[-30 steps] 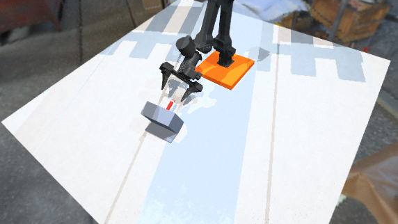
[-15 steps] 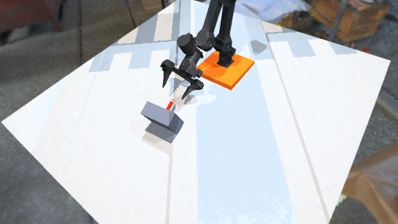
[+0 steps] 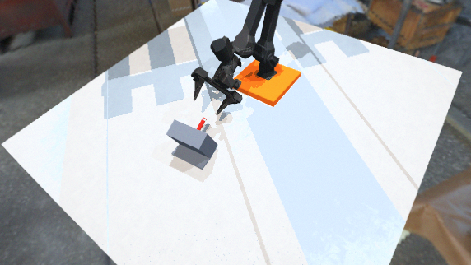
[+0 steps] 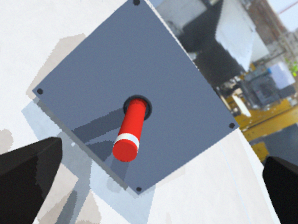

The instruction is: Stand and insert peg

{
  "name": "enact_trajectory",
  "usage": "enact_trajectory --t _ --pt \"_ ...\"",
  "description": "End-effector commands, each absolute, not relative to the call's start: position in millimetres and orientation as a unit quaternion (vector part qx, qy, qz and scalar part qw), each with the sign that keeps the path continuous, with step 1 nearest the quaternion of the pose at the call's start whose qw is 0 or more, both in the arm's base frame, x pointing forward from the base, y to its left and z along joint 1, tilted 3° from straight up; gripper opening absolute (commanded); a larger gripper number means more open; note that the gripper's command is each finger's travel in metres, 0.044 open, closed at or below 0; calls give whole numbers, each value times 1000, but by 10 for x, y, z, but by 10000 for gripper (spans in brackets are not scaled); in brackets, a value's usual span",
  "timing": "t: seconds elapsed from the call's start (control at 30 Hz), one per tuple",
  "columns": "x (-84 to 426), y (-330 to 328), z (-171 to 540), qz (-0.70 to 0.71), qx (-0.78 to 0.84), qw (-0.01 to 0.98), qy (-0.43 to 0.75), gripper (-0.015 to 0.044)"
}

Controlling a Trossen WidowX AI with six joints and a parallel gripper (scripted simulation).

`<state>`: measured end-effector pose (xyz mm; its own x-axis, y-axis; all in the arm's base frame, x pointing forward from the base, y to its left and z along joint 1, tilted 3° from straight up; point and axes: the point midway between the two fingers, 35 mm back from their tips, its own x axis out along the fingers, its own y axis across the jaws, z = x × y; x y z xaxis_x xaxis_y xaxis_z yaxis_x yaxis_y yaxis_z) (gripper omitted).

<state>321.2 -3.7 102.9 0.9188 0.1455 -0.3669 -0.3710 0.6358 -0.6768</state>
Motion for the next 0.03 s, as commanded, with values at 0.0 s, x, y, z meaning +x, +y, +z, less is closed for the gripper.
enact_trajectory --t 0.0 --pt "3179 -41 1032 146 -403 893 141 440"
